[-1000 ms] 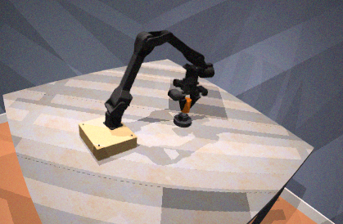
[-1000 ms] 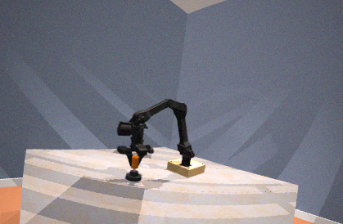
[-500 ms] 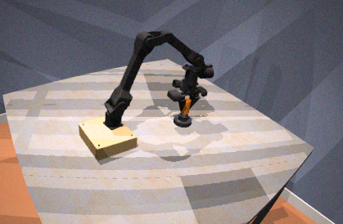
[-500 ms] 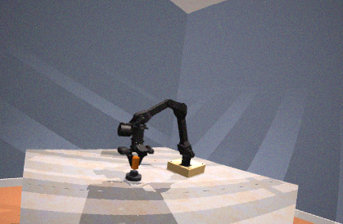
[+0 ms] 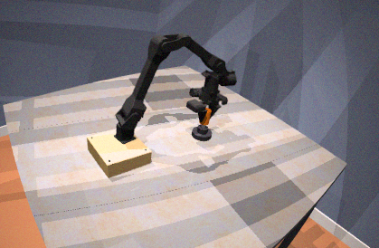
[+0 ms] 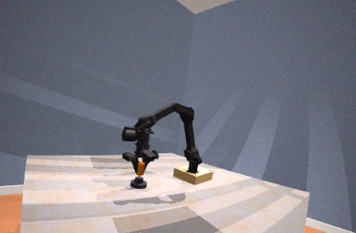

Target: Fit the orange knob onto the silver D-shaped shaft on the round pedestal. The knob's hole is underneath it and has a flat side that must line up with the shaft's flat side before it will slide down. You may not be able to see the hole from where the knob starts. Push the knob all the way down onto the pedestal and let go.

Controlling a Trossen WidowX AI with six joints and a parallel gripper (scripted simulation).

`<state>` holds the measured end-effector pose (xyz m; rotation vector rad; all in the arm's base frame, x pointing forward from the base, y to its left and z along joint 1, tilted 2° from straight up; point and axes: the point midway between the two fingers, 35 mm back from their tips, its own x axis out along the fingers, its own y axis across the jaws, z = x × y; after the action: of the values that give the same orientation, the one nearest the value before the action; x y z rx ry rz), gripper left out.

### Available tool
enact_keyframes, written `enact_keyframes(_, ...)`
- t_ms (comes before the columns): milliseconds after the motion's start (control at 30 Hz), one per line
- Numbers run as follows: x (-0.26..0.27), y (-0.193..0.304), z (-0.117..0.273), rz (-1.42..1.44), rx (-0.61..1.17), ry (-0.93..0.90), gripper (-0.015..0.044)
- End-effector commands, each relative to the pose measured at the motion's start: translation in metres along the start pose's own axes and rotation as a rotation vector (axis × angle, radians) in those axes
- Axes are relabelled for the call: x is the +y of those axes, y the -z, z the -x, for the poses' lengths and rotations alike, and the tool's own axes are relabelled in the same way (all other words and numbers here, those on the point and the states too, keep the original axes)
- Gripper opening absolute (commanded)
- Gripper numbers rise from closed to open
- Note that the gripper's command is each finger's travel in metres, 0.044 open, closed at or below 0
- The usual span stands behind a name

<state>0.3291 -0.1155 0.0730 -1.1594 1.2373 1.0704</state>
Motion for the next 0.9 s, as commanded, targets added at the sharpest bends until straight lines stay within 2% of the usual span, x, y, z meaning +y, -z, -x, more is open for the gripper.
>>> enact_keyframes(0, -0.0024, 0.0013, 0.0010, 0.062, -0.002, 0.005, 0.0000)
enact_keyframes(867, -0.0021, 0.0006, 0.0021, 0.062, -0.003, 0.005, 0.0000)
